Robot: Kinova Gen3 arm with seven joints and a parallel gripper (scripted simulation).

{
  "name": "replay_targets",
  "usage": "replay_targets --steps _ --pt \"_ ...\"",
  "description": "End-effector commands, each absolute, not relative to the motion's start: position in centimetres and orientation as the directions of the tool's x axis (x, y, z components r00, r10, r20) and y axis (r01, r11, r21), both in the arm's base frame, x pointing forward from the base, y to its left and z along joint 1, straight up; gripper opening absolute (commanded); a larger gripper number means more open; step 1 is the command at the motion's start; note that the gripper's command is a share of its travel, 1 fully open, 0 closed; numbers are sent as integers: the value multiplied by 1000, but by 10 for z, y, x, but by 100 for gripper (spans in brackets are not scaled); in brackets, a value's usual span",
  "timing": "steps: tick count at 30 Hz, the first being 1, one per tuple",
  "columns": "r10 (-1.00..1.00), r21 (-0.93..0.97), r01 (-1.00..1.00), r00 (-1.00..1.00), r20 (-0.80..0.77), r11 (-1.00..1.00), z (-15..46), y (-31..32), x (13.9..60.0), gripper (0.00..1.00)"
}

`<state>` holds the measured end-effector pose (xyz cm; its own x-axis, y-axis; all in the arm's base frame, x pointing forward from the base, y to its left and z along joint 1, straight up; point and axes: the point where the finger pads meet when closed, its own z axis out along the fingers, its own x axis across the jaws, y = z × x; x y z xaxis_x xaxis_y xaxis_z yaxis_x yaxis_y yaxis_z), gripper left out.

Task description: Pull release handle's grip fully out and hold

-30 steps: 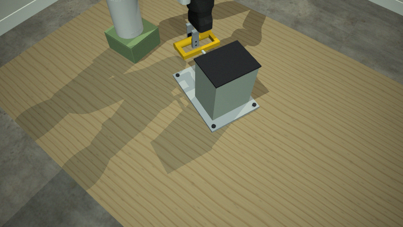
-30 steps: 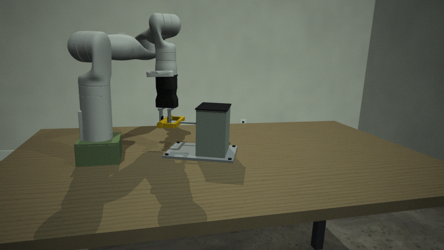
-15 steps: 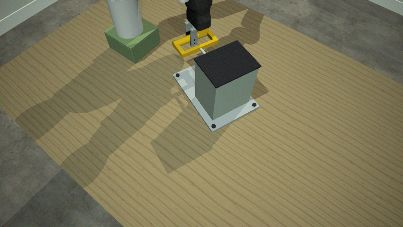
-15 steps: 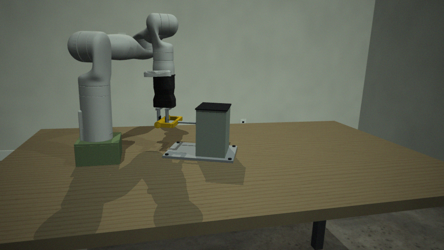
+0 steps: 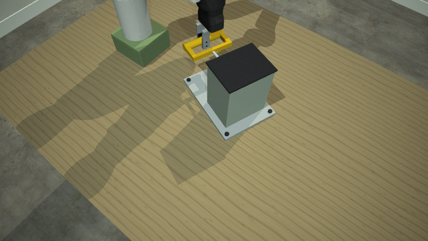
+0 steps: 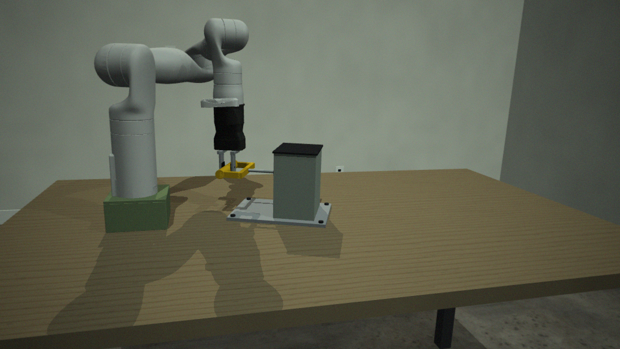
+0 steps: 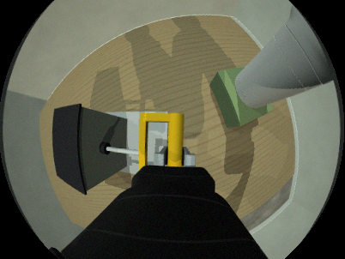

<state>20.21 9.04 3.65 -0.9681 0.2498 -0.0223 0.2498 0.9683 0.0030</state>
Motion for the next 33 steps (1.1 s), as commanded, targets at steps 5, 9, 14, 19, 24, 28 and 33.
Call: replay_targets --steps 5,9,14,19,24,28,33 --pt "252 2 252 -968 0 968 35 92 192 0" --pt "252 2 252 -968 0 968 35 92 192 0" --pt "252 2 252 -968 0 968 35 92 192 0" --pt "252 2 252 -968 0 968 35 92 189 0" --pt "251 2 251 -968 0 968 35 94 182 0" --pt "251 2 251 -968 0 968 35 94 182 0" --pt "251 2 251 -968 0 968 35 94 182 0"
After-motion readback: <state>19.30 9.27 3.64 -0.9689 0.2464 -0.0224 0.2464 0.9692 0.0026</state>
